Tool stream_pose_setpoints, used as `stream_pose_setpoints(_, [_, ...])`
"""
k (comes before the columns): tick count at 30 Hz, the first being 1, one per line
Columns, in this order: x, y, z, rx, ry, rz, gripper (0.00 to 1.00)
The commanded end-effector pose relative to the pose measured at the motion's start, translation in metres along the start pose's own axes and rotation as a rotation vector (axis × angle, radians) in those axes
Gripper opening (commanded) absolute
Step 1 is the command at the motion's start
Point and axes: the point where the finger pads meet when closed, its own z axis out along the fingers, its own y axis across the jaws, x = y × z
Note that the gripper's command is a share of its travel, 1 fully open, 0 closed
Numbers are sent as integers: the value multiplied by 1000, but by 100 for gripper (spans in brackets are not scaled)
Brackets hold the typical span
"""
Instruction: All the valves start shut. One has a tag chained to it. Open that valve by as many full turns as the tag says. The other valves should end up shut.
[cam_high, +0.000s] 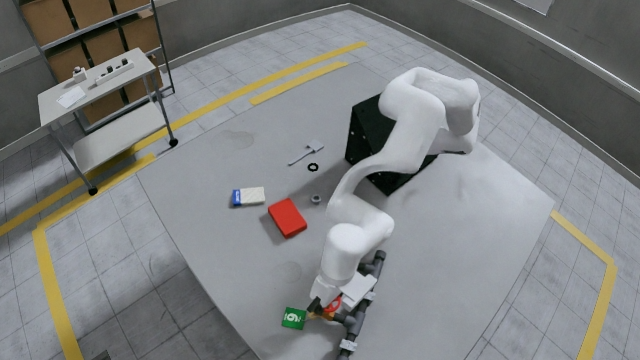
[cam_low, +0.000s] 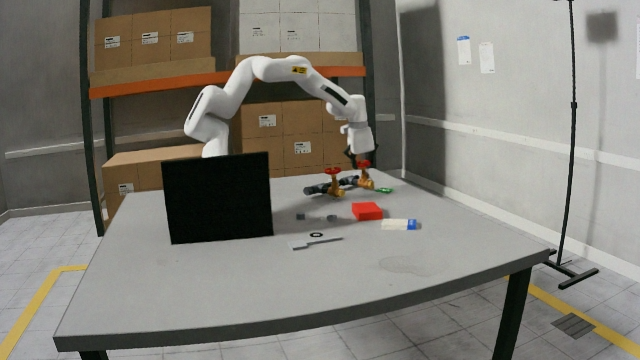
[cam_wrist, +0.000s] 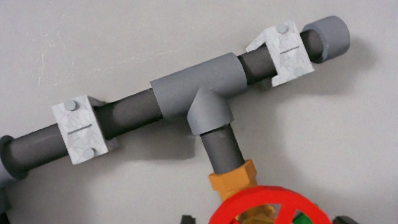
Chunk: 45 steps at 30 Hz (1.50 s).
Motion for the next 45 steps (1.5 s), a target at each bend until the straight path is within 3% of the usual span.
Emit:
stream_pose_setpoints(1, [0,1,-2,-4,-1,0,0])
stream_pose_setpoints(30, [0,1,-2,-4,-1,-24,0])
stream_pose_setpoints(45, [0,1,-2,-4,-1,-377,0])
